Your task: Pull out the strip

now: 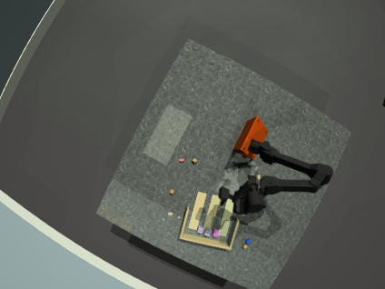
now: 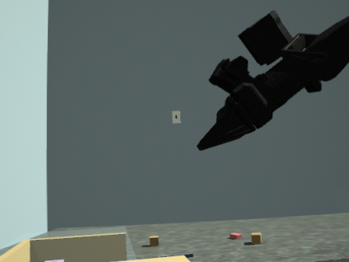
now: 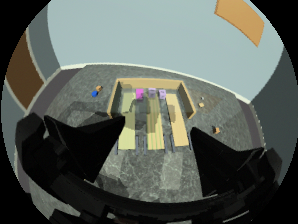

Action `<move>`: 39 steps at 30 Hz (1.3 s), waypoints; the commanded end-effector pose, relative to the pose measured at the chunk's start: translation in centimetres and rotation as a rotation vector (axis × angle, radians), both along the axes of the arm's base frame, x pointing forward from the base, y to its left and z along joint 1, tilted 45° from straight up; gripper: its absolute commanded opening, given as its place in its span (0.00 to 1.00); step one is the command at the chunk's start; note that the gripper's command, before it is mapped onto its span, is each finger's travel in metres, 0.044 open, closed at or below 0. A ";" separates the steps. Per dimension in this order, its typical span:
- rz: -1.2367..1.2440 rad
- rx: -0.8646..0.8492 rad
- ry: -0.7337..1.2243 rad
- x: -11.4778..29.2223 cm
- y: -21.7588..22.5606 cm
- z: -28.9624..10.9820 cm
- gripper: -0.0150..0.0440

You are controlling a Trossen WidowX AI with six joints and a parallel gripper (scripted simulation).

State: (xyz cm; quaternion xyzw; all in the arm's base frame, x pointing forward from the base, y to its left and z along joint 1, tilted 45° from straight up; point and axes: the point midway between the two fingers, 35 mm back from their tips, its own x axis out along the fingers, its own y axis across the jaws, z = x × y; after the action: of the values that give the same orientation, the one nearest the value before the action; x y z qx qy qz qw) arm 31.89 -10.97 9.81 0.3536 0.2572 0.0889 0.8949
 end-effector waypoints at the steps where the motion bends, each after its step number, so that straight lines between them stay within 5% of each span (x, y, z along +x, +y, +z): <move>1: 0.003 0.039 0.005 -0.5 0.3 -0.3 0.93; 14: 0.003 0.039 0.005 -0.5 0.3 -0.3 0.93; 29: 0.402 -0.040 0.359 6.2 2.1 -5.6 0.26; 39: 0.792 -0.055 0.557 7.3 6.0 -8.9 0.25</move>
State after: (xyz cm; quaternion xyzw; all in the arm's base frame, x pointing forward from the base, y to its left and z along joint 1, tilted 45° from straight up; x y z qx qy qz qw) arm 38.68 -7.85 3.11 0.2690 0.5219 0.2307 0.7759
